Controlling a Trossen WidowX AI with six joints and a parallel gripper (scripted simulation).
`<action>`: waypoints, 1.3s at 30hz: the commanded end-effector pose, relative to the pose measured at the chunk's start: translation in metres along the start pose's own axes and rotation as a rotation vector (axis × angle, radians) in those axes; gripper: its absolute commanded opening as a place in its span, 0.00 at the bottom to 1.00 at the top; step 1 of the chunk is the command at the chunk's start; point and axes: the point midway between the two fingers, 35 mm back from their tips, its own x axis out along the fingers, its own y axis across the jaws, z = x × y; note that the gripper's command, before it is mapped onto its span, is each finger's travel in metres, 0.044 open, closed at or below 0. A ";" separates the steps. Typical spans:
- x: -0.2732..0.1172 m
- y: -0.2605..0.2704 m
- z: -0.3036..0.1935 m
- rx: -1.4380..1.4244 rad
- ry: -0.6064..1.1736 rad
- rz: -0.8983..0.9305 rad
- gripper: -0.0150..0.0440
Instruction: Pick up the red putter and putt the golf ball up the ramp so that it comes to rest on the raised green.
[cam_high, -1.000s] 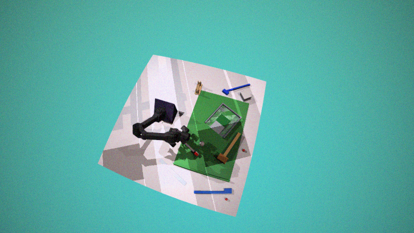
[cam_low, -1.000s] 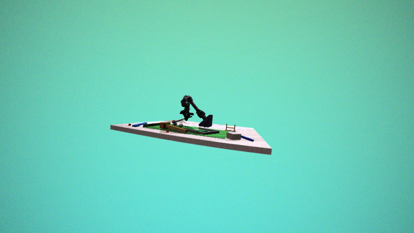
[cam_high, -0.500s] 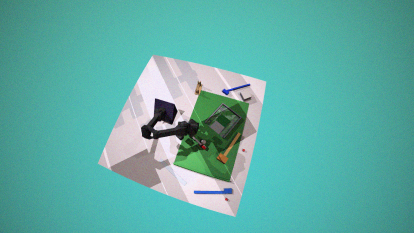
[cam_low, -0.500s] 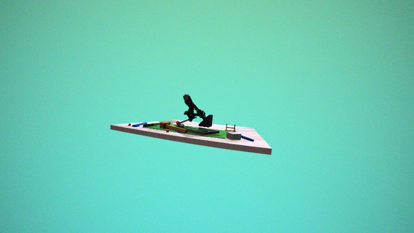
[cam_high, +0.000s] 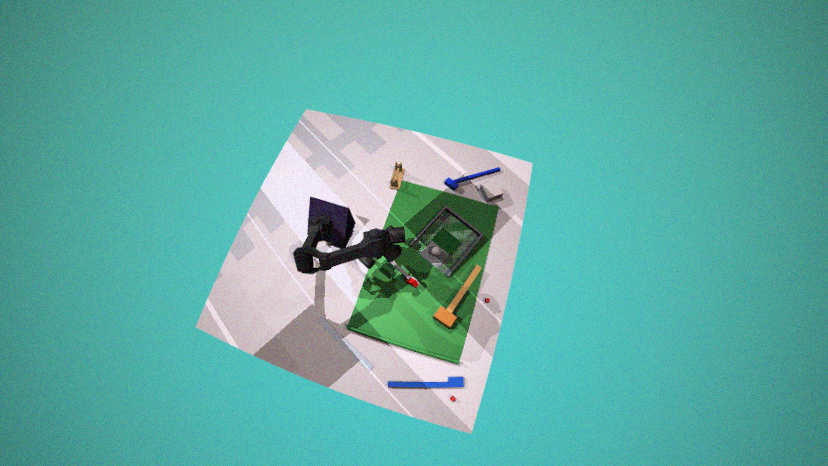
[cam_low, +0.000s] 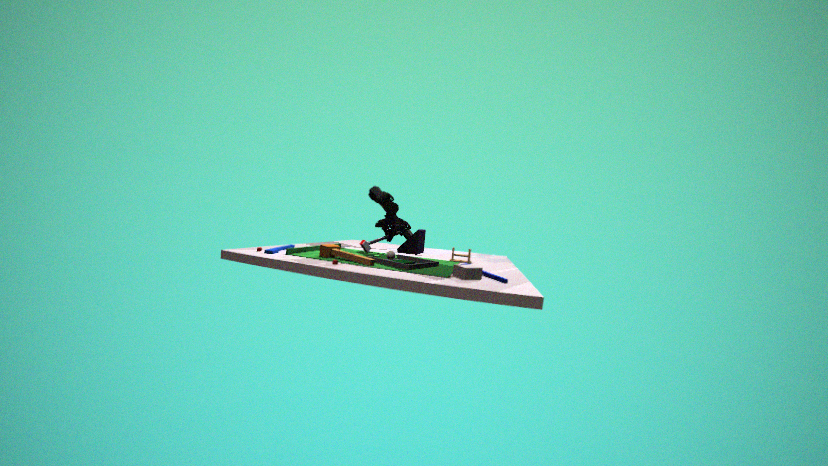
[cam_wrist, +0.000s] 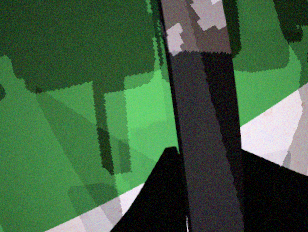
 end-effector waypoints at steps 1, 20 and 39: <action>-0.024 0.003 0.002 0.004 -0.008 0.008 0.25; -0.037 0.002 0.000 0.000 -0.009 0.006 0.25; -0.037 0.002 0.000 0.000 -0.009 0.006 0.25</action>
